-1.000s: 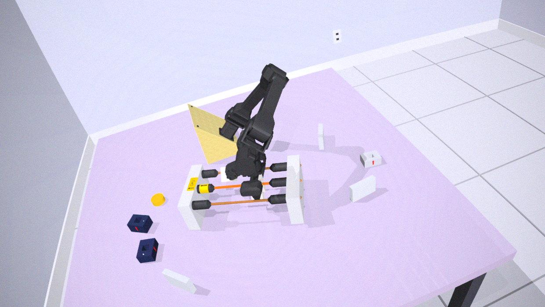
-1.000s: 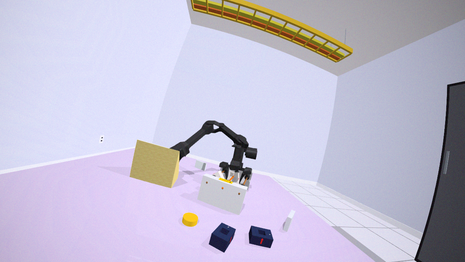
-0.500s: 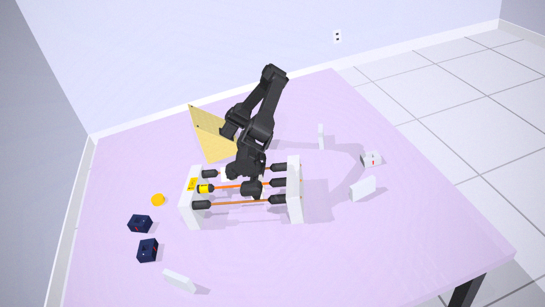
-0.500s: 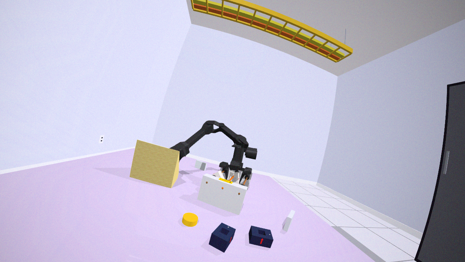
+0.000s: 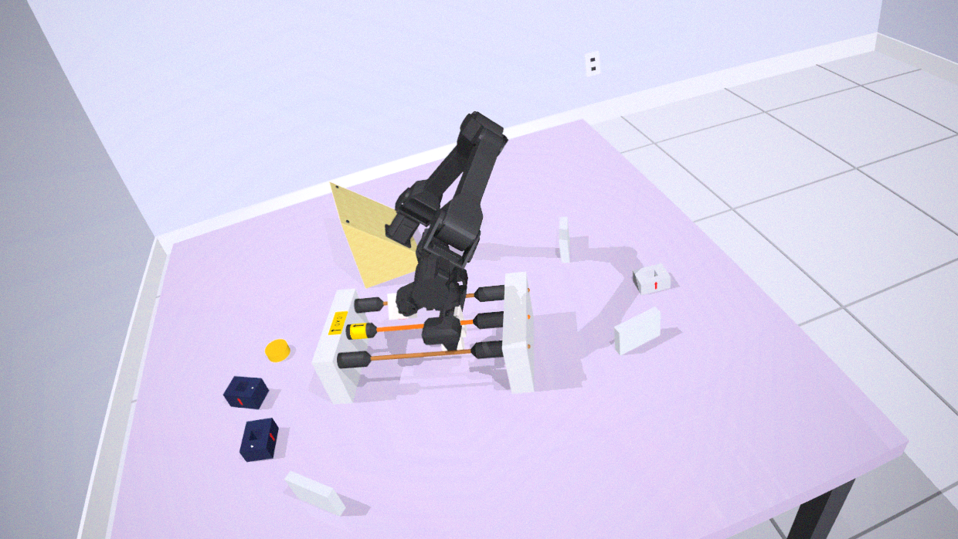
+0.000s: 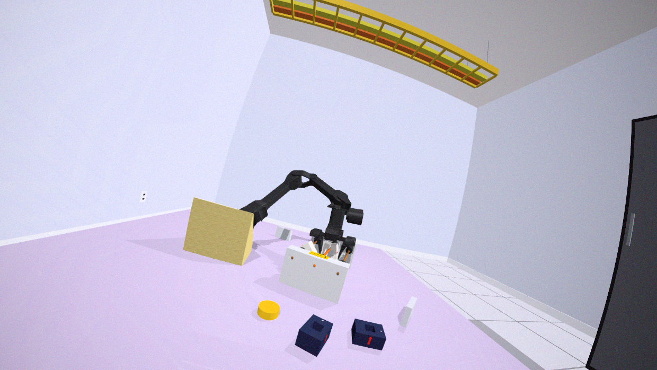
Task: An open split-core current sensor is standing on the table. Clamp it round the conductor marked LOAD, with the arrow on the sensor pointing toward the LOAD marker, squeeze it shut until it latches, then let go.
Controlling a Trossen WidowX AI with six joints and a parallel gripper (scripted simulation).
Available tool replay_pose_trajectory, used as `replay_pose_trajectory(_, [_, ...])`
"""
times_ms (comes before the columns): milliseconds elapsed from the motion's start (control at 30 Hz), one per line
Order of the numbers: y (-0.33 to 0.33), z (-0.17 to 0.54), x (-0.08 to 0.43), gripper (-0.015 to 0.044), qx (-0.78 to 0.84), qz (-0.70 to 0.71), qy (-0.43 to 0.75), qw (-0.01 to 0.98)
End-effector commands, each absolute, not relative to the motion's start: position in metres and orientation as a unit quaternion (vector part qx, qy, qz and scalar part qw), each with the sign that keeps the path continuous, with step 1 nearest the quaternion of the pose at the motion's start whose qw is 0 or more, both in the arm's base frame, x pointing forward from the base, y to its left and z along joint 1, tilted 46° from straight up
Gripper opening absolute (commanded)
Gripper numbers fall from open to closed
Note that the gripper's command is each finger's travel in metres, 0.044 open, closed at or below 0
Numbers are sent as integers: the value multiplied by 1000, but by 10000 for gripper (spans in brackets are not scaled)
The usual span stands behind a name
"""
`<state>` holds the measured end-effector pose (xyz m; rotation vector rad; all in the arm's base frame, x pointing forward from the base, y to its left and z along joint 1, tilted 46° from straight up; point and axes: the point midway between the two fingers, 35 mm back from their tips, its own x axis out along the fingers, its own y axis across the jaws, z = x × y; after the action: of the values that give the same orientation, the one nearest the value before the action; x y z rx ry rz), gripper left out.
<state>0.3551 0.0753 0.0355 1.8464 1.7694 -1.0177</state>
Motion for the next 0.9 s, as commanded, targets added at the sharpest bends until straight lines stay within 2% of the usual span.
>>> replay_pose_trajectory(0, [75,36,355,0,658,-362,631,194])
replay_pose_trajectory(867, [64,46,357,0,718,-343,562,226])
